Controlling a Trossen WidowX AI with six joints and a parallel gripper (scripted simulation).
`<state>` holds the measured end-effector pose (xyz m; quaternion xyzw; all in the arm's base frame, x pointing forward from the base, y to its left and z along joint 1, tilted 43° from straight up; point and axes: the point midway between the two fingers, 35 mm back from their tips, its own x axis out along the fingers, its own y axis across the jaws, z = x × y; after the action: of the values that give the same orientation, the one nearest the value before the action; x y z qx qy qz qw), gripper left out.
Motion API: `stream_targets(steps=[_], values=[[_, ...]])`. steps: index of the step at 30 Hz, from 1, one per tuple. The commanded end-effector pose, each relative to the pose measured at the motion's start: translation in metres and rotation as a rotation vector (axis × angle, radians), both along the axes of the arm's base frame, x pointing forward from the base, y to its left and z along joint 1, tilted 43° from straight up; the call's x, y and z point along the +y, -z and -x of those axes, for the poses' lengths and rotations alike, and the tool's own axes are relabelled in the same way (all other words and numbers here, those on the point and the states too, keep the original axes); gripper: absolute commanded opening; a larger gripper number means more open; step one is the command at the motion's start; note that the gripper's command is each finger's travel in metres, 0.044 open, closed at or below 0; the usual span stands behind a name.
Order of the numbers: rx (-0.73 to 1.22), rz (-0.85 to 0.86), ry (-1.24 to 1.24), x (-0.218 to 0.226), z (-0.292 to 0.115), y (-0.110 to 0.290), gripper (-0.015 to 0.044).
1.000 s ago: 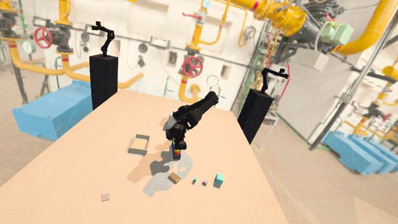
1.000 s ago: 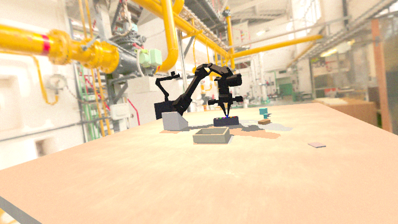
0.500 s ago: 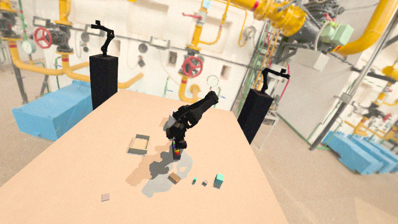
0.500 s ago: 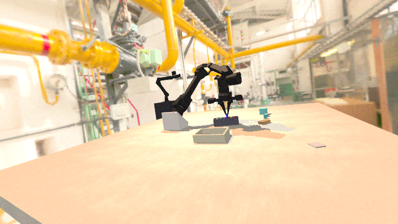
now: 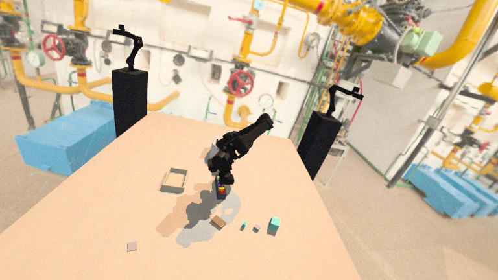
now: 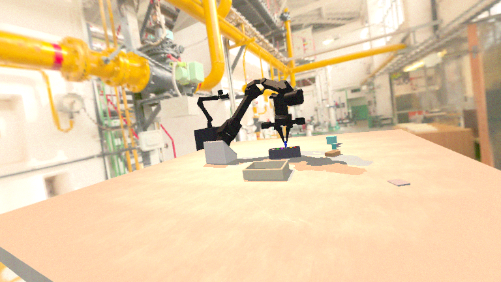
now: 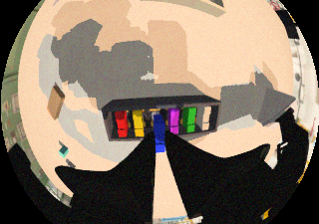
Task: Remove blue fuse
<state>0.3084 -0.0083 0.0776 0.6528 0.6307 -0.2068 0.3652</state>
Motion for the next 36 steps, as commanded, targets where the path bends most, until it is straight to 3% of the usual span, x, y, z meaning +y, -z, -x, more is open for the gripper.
stream_targets(steps=[1, 36], values=[[-0.006, 0.008, -0.004, -0.003, -0.001, -0.003, 0.0], [-0.005, 0.01, -0.002, -0.028, 0.001, -0.018, 0.0]])
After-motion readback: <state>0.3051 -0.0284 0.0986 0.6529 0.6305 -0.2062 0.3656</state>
